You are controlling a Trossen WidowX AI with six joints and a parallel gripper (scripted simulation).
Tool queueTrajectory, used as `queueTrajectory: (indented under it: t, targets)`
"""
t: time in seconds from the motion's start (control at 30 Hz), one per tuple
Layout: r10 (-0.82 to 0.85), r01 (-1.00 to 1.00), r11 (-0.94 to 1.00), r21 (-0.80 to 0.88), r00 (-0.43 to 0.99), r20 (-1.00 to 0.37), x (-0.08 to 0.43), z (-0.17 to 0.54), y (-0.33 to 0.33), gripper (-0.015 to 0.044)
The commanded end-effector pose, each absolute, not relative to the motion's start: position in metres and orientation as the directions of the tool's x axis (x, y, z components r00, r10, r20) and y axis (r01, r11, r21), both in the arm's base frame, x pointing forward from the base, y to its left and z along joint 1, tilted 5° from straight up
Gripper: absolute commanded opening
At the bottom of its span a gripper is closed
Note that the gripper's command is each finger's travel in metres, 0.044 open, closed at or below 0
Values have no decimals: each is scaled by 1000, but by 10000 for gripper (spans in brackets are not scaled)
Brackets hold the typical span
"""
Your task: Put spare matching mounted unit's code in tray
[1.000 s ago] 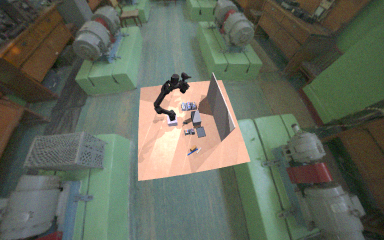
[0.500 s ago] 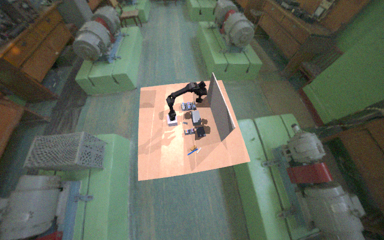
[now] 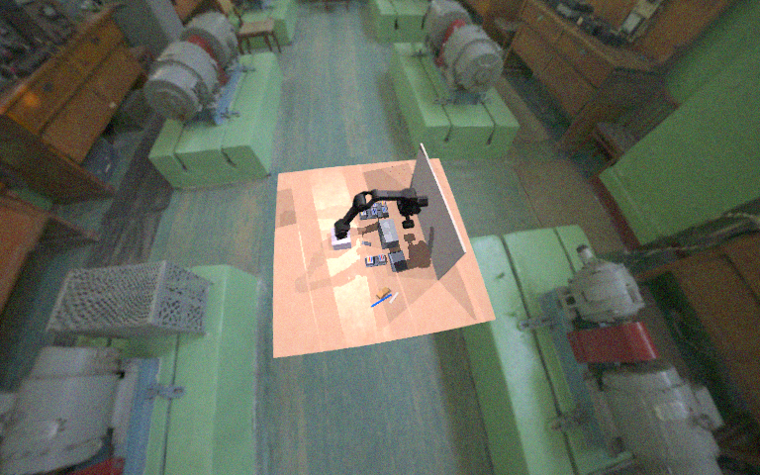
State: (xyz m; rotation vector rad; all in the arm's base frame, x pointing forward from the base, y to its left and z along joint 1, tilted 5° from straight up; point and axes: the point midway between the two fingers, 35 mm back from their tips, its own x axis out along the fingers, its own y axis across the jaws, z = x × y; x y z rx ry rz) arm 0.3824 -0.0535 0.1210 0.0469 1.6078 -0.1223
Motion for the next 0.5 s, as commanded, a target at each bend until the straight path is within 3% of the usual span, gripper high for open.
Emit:
queueTrajectory:
  t: [0.0, 0.47]
  targets:
    - [-52, 86, 995, -55, -30, -998, 383, 126, -53, 440]
    - [-52, 66, 996, -54, -30, -998, 383, 125, -50, 440]
